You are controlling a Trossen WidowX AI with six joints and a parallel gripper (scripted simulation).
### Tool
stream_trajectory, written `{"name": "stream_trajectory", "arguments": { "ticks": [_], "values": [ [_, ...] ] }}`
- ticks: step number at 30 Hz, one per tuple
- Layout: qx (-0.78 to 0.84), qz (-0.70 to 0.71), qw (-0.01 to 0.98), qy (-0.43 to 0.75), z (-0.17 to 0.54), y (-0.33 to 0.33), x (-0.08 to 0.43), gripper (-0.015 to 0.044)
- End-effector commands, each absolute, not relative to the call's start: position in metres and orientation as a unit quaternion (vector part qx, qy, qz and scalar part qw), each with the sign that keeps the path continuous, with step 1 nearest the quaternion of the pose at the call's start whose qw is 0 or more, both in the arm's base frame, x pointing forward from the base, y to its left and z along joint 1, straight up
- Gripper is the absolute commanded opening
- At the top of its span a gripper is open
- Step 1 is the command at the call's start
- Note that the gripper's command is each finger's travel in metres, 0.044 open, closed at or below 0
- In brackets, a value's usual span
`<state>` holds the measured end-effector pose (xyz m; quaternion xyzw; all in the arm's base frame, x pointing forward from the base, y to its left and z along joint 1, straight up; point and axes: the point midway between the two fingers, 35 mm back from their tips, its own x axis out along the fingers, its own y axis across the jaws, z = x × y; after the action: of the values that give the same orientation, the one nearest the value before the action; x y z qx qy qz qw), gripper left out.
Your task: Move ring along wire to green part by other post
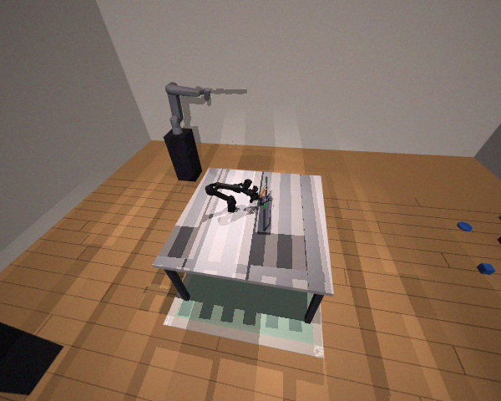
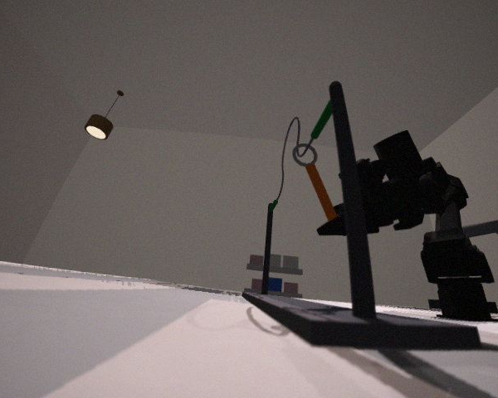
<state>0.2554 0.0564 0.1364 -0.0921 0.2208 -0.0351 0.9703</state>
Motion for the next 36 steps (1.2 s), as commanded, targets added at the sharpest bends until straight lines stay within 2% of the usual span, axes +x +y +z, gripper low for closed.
{"name": "stream_trajectory", "arguments": {
  "ticks": [1,36],
  "values": [
    [-0.064,-0.031,0.973,0.218,0.141,0.066,0.256,-0.0150],
    [-0.015,-0.019,0.975,0.221,0.140,0.114,0.252,-0.0150]
  ]
}}
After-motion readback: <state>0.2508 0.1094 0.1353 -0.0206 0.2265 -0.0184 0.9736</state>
